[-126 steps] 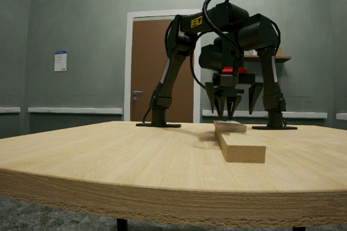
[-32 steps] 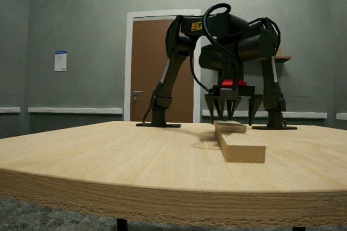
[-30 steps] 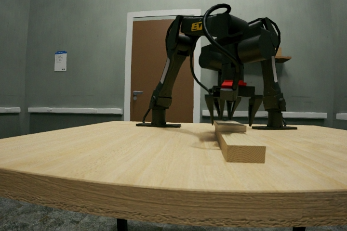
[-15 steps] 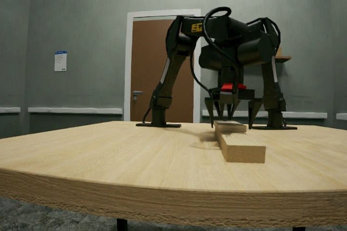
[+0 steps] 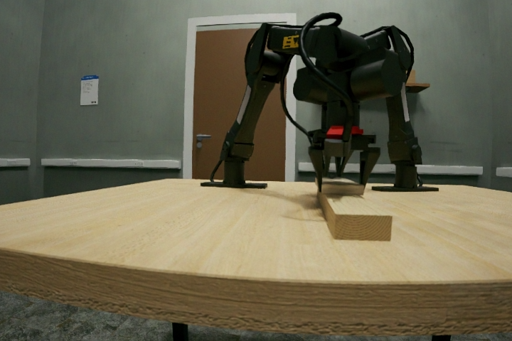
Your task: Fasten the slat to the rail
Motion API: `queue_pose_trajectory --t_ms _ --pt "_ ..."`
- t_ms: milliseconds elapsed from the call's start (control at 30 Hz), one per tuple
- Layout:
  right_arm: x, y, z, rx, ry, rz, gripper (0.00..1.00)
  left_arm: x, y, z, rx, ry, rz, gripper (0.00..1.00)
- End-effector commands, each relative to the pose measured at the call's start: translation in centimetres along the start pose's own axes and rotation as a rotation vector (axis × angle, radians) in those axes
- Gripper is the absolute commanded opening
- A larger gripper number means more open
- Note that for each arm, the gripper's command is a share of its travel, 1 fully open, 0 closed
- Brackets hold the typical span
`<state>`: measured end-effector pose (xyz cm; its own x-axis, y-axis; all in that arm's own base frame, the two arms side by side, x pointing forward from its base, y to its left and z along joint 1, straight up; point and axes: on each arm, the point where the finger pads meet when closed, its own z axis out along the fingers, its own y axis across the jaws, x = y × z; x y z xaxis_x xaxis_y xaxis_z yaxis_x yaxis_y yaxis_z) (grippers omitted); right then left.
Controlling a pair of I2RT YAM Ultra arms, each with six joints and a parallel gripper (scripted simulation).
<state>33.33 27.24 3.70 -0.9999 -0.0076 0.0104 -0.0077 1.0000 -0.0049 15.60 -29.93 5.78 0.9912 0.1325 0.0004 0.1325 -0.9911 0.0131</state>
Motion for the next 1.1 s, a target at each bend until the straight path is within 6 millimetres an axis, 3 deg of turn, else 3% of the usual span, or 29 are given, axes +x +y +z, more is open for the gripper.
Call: queue_pose_trajectory --t_ms 0,600,667,733,867,1067 --pt "-0.18 0.14 -0.65 -0.011 -0.014 0.0 0.72 0.06 0.18 -0.31 -0.011 0.004 0.0 0.34" --pt "-0.18 0.14 -0.65 -0.011 -0.014 0.0 0.72 0.06 0.18 -0.32 -0.01 0.004 -0.021 0.34" --pt "-0.18 0.14 -0.65 -0.011 -0.014 0.0 0.72 0.05 0.16 -0.43 -0.008 0.003 -0.13 0.34" --pt "-0.18 0.14 -0.65 -0.011 -0.014 0.0 0.72 0.05 0.16 -0.43 -0.008 0.003 -0.13 0.34" --pt "-0.18 0.14 -0.65 -0.011 -0.014 0.0 0.72 0.05 0.2 -0.62 -0.006 0.003 -0.44 0.34" --pt "-0.18 0.14 -0.65 -0.011 -0.014 0.0 0.72 0.03 0.19 -0.65 -0.006 0.003 -0.72 0.34"
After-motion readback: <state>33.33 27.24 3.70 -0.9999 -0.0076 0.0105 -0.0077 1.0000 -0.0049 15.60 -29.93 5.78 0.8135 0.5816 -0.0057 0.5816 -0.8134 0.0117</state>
